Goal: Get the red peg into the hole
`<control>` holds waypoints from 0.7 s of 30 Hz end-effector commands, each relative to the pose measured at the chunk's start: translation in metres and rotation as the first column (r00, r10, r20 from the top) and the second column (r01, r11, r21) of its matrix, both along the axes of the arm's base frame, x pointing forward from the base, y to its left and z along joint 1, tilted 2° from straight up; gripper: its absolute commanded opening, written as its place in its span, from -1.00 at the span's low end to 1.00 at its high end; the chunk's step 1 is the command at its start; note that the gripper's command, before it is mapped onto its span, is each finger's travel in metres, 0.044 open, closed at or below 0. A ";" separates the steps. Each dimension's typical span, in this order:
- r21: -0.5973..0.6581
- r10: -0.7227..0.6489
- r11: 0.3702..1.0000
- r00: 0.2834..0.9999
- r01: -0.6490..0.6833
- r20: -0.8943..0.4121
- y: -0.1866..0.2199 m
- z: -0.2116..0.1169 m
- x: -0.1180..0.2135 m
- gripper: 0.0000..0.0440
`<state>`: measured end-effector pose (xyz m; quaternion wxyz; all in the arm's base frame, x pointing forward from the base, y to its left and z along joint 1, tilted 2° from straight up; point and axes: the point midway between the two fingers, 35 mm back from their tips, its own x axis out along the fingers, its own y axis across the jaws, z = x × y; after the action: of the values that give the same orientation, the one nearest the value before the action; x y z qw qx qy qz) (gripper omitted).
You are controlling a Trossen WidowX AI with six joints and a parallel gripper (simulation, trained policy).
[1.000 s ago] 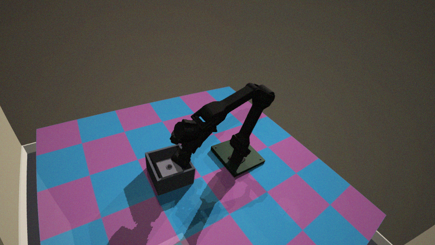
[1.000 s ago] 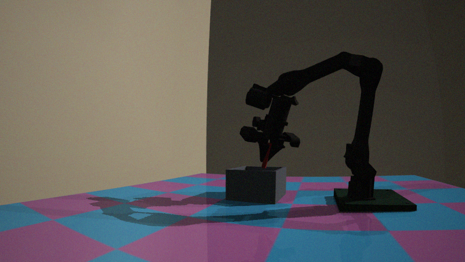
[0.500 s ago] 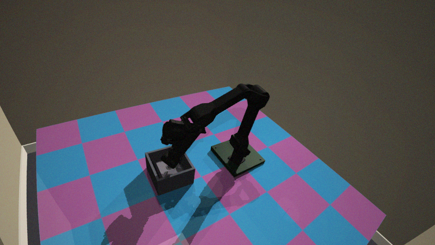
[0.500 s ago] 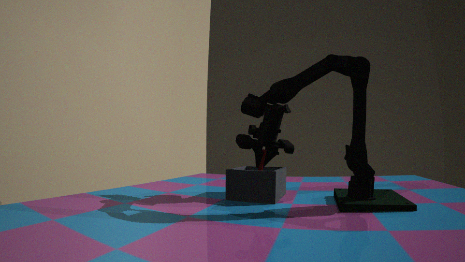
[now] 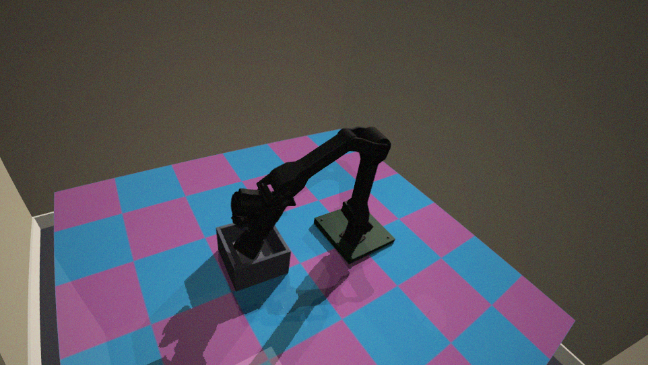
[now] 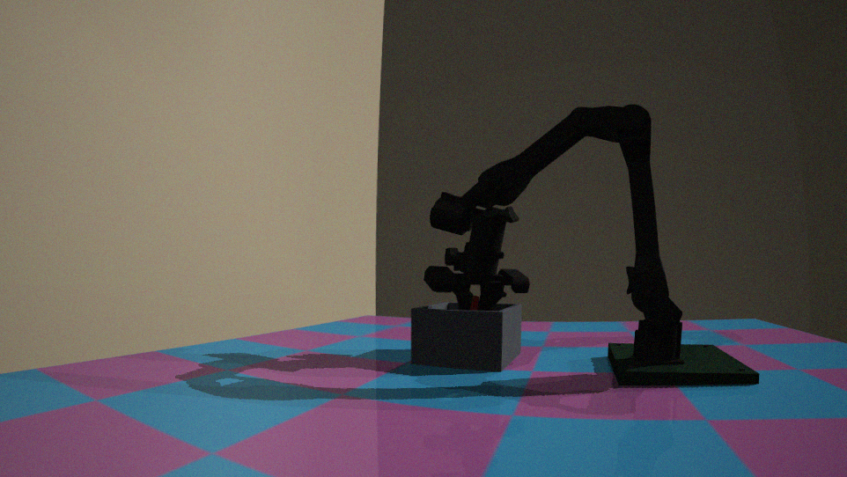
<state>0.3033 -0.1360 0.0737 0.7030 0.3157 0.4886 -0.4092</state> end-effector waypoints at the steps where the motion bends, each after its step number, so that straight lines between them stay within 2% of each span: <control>1: 0.004 0.020 1.000 0.999 -0.020 -0.035 -0.003 -0.004 0.000 -0.27; 21: -0.022 0.083 0.996 0.995 -0.084 -0.063 -0.035 0.012 0.037 -0.26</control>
<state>0.3362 -0.1638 0.0837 0.7082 0.2775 0.5148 -0.3954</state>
